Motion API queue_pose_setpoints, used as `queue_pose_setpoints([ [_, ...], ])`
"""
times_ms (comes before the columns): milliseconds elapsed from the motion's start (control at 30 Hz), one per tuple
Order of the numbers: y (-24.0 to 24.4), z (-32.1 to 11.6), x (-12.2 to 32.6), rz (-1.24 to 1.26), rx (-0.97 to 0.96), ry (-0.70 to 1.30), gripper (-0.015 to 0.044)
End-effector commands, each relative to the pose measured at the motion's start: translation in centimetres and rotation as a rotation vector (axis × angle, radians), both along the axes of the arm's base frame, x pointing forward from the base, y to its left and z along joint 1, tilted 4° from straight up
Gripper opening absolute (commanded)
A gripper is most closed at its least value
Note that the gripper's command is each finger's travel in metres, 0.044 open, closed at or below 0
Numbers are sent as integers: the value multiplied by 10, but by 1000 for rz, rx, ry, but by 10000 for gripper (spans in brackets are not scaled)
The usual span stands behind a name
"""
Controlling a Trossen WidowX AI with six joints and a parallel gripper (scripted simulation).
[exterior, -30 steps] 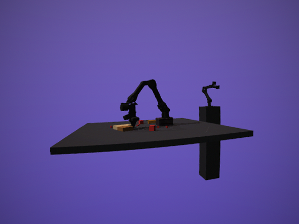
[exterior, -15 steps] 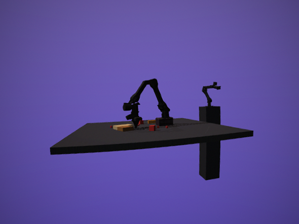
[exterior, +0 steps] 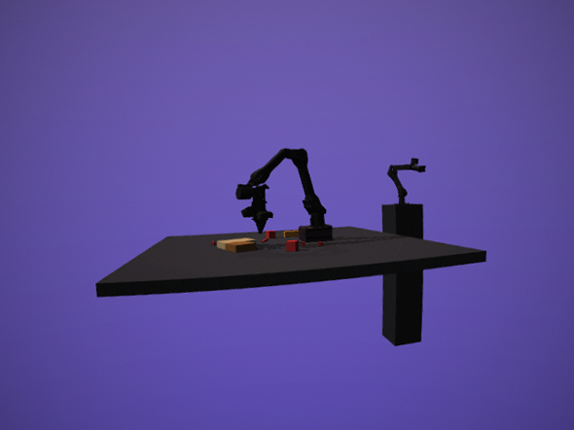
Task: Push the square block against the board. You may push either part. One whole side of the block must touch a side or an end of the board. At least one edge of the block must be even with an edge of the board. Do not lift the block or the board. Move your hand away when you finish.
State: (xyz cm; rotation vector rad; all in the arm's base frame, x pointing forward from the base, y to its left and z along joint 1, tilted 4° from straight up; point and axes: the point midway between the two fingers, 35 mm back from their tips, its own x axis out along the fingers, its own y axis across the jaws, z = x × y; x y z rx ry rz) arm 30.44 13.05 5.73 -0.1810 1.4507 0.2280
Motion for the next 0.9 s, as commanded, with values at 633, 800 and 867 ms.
queue_pose_setpoints([
  [633, -97, -31, 17, 398, -58, -9, 0],
  [800, -97, -58, 18, 398, -58, -9, 0],
  [867, -97, -58, 19, 398, -58, -9, 0],
])
